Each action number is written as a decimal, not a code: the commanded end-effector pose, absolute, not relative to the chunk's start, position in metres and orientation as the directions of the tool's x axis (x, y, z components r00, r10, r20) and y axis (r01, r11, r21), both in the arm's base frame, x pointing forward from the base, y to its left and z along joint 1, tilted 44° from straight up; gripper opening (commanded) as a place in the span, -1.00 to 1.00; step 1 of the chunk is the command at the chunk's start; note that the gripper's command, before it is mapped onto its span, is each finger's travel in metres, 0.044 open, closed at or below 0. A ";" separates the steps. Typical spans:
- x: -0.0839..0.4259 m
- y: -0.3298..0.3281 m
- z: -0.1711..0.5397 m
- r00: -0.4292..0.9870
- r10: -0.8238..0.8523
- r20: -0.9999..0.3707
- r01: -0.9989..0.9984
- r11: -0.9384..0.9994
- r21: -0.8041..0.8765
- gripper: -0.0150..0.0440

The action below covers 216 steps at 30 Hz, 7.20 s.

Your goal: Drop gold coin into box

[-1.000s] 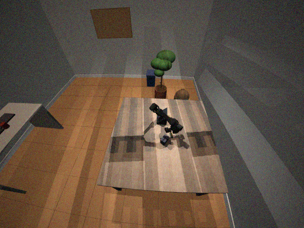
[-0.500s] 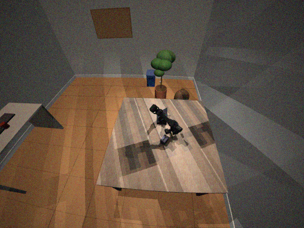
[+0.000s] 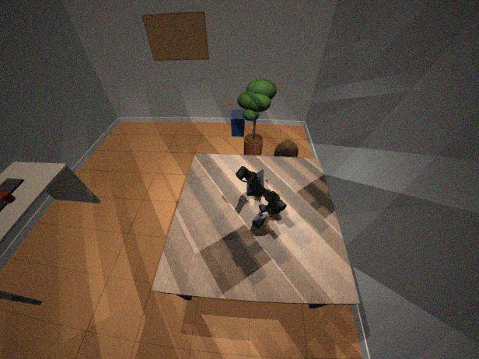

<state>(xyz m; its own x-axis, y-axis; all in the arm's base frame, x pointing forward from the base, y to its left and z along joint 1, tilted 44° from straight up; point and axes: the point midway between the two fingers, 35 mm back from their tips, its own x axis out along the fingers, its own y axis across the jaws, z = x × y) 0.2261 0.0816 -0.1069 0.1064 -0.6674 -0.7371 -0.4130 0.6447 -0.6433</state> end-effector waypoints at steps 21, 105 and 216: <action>0.226 0.068 -0.117 0.107 -0.675 -0.730 -0.416 0.637 -0.649 -0.49; 0.218 0.126 -0.040 0.105 -0.671 -0.734 0.471 0.683 -0.558 -0.49; 0.312 0.075 0.008 0.096 -0.675 -0.731 0.471 0.678 -0.564 -0.49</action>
<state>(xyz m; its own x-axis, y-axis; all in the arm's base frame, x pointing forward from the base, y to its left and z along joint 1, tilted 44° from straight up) 0.3120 0.0773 0.0088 0.0937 -0.6711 -0.7354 0.4740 0.6797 -0.5598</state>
